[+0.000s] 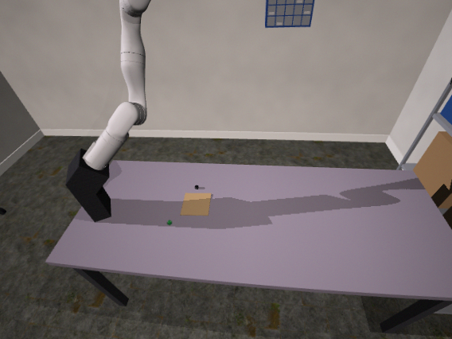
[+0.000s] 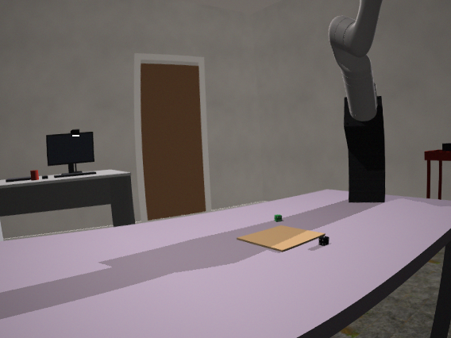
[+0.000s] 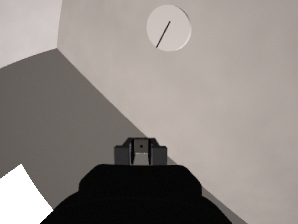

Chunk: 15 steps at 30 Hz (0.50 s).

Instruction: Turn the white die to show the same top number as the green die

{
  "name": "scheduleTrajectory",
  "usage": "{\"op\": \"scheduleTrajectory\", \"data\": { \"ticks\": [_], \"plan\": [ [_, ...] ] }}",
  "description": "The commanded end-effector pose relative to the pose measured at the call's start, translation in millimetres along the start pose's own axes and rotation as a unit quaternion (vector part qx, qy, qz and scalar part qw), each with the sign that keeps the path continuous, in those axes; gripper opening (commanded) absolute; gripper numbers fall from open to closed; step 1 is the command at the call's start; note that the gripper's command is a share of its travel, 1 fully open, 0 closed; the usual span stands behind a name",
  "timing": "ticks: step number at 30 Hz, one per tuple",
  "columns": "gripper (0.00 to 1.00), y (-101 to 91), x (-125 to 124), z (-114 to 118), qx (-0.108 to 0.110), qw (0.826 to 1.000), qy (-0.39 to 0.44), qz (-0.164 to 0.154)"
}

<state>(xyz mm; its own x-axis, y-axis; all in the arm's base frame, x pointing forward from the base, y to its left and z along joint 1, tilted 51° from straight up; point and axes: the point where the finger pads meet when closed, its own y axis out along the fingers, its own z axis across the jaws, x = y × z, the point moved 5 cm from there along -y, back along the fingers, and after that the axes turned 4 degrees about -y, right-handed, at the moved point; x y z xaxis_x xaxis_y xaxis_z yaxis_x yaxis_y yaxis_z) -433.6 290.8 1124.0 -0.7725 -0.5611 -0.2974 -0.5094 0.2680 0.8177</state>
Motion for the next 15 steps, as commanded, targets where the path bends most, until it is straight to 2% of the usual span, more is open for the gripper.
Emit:
{"op": "scheduleTrajectory", "data": {
  "ticks": [1,2,3,4,6,7,8,9,10,11,13,14,15],
  "plan": [
    [0.34,8.0,66.4,0.9,-0.005,0.999,0.011,-0.041],
    [0.34,8.0,66.4,0.9,-0.005,0.999,0.011,-0.041],
    [0.34,9.6,93.9,-1.6,-0.011,0.997,0.022,-0.073],
    [0.34,10.7,109.8,-1.7,-0.011,0.997,0.022,-0.073],
    [0.34,10.9,114.6,-1.8,-0.011,0.997,0.022,-0.073],
    [0.34,11.0,151.1,-5.1,-0.016,0.994,0.033,-0.106],
    [0.34,11.1,163.2,-5.6,-0.016,0.994,0.033,-0.106],
    [0.34,11.1,163.2,-5.6,-0.016,0.994,0.033,-0.106],
    [0.34,9.4,191.0,-9.2,-0.022,0.989,0.045,-0.138],
    [0.34,8.6,206.7,-10.3,-0.022,0.989,0.045,-0.138],
    [0.34,8.6,206.7,-10.3,-0.022,0.989,0.045,-0.138],
    [0.34,4.2,246.6,-15.3,-0.028,0.983,0.057,-0.17],
    [0.34,2.8,259.6,-16.7,-0.028,0.983,0.057,-0.17]
  ]
}}
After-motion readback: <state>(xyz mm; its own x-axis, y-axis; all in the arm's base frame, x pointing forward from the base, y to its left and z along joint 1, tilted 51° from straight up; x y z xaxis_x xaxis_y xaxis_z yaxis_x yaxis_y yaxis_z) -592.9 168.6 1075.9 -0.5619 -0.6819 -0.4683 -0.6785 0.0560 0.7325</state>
